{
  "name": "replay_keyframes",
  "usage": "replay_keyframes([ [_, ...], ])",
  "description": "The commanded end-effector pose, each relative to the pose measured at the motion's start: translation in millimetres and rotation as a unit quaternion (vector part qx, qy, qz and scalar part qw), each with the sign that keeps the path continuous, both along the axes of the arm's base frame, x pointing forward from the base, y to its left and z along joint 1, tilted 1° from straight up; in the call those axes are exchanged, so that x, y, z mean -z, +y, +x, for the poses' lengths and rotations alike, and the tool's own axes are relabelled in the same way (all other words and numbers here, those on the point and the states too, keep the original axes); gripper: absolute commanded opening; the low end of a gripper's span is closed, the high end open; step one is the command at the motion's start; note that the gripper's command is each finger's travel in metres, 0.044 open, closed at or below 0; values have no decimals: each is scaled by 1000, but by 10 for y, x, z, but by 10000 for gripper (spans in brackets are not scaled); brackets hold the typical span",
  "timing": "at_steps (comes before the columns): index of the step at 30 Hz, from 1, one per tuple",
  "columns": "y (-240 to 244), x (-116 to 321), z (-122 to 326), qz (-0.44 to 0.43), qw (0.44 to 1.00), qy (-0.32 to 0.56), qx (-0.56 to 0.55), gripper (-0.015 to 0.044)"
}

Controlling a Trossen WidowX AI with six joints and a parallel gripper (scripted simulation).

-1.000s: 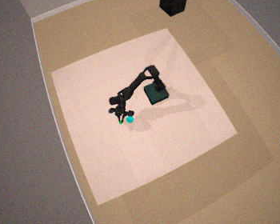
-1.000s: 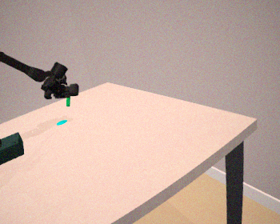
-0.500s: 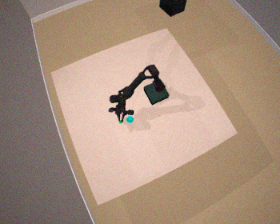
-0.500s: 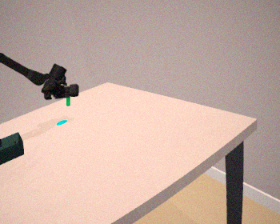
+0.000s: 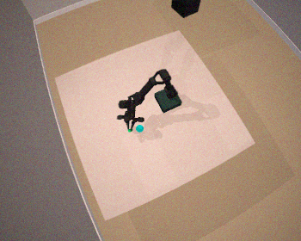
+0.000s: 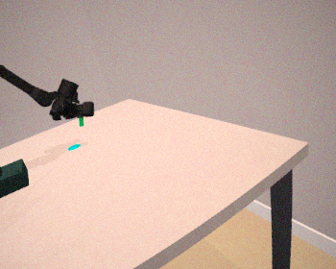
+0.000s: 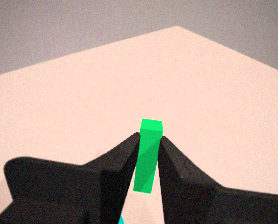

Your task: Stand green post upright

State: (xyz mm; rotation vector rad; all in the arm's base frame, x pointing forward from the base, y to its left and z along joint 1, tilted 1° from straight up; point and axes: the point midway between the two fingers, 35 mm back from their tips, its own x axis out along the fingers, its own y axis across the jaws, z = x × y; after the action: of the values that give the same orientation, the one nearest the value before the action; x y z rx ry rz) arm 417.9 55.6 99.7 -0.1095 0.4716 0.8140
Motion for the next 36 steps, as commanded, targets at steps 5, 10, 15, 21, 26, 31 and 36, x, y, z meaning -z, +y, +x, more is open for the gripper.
replay_keyframes([
  [5,-21,-10,-46,18,1000,-13,-4,23],
  [10,-35,-22,-71,28,999,-23,-7,23],
  [15,-47,-34,-100,37,999,-33,-10,23],
  [21,-62,-49,-138,47,998,-44,-15,23],
  [26,-74,-62,-173,56,997,-54,-19,23],
  [31,-85,-75,-211,63,996,-63,-23,23],
  [36,-96,-87,-252,71,994,-73,-28,23],
])
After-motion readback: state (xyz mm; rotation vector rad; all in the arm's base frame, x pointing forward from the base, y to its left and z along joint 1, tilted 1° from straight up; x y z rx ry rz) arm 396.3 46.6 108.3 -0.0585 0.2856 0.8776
